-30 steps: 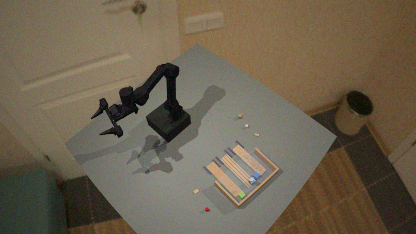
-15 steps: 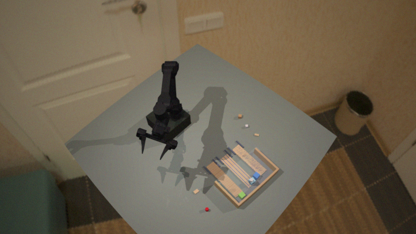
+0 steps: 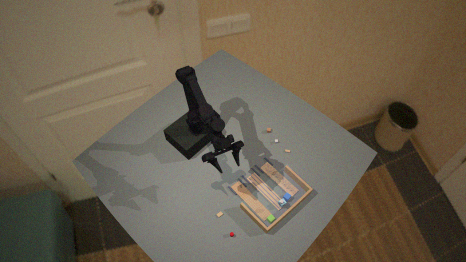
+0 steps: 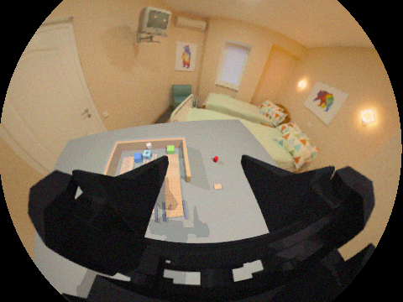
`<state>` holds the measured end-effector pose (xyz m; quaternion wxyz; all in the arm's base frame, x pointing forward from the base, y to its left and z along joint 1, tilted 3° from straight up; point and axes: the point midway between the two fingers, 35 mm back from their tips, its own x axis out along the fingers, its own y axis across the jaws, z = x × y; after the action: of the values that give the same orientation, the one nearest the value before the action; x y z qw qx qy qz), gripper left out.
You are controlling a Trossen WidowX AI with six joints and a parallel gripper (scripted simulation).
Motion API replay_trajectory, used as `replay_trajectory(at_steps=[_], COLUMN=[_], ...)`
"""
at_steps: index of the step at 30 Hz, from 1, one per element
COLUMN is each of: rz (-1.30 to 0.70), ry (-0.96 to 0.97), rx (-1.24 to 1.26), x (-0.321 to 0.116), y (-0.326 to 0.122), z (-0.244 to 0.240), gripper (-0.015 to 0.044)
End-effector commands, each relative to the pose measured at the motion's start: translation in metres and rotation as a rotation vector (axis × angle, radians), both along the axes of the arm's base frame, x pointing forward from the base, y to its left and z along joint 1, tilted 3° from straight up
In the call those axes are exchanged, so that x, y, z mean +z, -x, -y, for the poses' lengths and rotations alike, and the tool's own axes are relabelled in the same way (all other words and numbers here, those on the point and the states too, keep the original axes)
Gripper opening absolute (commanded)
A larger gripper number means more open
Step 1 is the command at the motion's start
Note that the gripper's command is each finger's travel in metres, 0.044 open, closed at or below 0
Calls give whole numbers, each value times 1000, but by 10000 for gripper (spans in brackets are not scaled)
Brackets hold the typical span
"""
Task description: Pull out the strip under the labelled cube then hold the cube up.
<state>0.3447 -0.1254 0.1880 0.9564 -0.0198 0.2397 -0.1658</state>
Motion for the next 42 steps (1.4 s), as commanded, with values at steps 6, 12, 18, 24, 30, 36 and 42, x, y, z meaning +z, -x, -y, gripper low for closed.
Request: replay_trajectory(at_steps=[6,12,18,24,30,36,42], rz=[-128,-131,-159,-413,-676,-941,-1048], ry=[-175,-178,-187,-263,-325,-370,-382], rx=[325,331,327,285,227,155,122], x=[-61,-62,-64,-86,-117,-154,-170], y=[20,21,17,-13,-36,-51,-53], z=[-125,-128,-128,-132,-138,-144,-146], gripper=[400,400,348,190,33,0,0])
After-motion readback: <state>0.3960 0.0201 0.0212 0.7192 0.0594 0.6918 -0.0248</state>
